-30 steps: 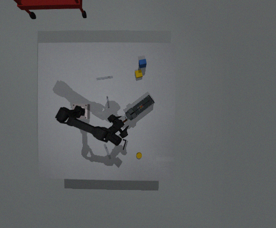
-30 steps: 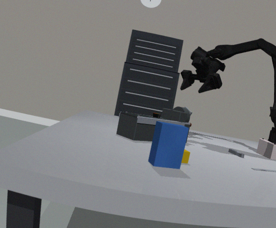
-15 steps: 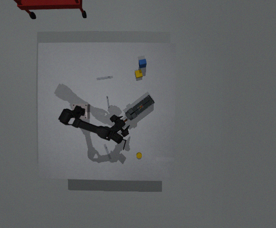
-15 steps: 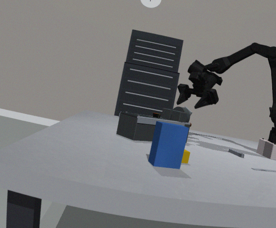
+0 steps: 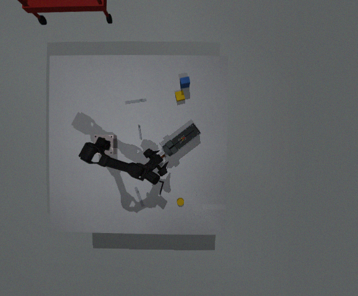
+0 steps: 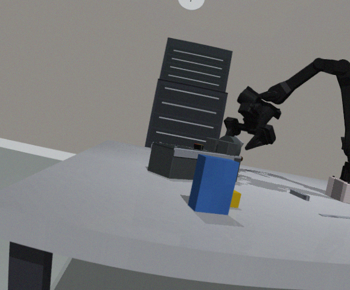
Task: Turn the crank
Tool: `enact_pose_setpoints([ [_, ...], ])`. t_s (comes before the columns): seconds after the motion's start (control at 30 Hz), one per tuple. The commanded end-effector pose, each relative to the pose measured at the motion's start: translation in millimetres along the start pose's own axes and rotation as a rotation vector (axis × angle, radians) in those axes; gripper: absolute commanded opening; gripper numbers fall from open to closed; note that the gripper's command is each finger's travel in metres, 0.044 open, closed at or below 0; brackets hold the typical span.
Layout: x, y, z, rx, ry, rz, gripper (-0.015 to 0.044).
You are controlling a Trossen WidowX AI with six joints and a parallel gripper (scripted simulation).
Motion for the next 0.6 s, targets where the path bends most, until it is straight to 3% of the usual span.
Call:
enact_pose_setpoints([
  [0.0, -8, 2, 8, -0.013, 0.004, -0.009, 0.044],
  [0.57, -28, 6, 28, -0.013, 0.004, -0.009, 0.044],
])
Point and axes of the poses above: the point midway between the two fingers, 35 mm back from their tips, its own x axis back along the fingers, its own y axis across the jaws, z = x × y, the point moved 9 cm from there along x, back along the fingers, and after that the axes turned 10 degrees about x, right-handed, at the moved point
